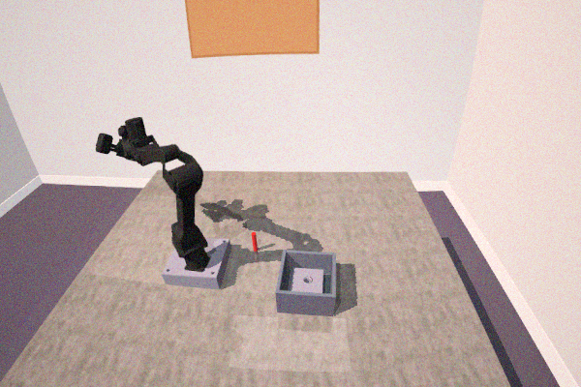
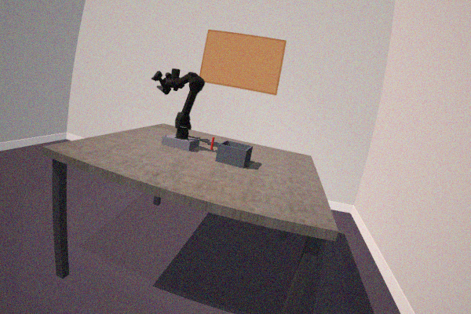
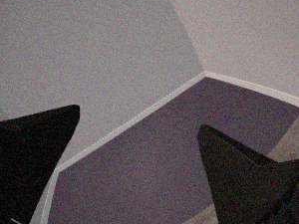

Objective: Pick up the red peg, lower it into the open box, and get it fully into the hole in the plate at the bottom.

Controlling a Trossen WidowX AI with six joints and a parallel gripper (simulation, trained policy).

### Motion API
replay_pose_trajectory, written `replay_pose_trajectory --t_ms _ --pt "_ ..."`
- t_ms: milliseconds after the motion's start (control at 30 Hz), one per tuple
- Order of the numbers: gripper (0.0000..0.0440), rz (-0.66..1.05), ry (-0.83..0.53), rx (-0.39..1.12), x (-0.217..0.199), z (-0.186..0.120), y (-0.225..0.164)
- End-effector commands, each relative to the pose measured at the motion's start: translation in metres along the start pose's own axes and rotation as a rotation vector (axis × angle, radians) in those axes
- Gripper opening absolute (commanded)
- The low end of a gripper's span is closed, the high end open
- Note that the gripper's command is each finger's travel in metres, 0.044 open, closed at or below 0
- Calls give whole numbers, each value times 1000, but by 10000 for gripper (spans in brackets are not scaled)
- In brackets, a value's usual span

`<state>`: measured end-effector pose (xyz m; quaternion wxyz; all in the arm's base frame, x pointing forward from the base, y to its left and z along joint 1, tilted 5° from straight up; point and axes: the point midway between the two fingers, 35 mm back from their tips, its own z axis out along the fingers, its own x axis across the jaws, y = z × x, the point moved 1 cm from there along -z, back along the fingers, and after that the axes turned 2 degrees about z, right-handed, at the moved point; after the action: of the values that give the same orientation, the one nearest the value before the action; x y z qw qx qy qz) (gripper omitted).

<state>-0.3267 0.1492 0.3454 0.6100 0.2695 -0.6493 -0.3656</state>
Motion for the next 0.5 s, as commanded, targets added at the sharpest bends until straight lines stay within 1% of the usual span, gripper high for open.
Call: replay_pose_trajectory --t_ms 0,33,67,267,467 --pt "421 -3 -12 -14 -3 -2 4" --pt "436 -3 -27 -28 -7 -5 8" --pt "440 -2 -47 -41 -13 -8 12" --pt "440 28 -235 -112 -66 -36 33" --pt "440 90 -426 -171 -118 -72 46"
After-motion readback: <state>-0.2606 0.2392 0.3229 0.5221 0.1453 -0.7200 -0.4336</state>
